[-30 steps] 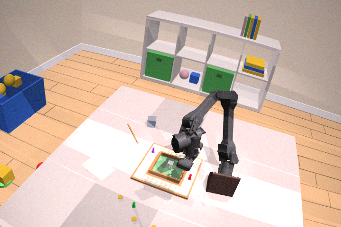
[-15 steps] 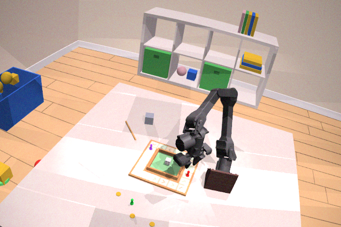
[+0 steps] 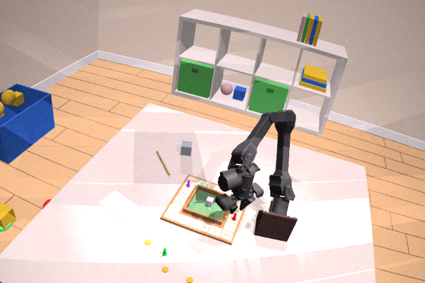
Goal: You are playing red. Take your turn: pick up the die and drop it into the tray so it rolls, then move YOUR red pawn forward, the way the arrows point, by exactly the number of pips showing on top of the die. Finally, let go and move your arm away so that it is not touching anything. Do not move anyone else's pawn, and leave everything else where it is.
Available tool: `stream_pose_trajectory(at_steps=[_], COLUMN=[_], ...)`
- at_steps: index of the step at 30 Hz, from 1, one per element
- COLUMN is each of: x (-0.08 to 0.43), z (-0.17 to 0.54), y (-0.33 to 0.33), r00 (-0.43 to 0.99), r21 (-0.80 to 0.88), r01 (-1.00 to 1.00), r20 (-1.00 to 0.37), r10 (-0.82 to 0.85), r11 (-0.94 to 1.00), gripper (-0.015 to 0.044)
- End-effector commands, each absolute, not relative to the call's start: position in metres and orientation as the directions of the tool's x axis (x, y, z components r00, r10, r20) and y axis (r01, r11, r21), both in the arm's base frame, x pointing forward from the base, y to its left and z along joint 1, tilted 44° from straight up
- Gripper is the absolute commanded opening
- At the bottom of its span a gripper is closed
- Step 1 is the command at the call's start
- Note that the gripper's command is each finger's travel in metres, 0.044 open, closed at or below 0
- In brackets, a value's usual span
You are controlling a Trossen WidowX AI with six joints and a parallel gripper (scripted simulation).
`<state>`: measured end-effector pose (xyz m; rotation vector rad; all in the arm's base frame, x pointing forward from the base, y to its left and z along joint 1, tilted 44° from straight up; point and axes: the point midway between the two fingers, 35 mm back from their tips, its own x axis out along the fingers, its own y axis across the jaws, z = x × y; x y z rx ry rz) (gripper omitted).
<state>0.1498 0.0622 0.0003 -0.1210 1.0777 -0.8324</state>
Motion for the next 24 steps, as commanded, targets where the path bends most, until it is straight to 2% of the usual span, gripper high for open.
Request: stream_pose_trajectory(at_steps=[1, 21, 24], x=[0.151, 0.157, 0.157], z=[-0.005, -0.026, -0.026], y=[0.057, 0.037, 0.037], r00=[0.21, 0.21, 0.21], r21=[-0.476, -0.477, -0.477], r01=[0.537, 0.538, 0.538], r20=[-0.724, -0.723, -0.723], r10=[-0.657, -0.659, -0.659], r11=[0.696, 0.695, 0.695], gripper=[0.02, 0.02, 0.0121])
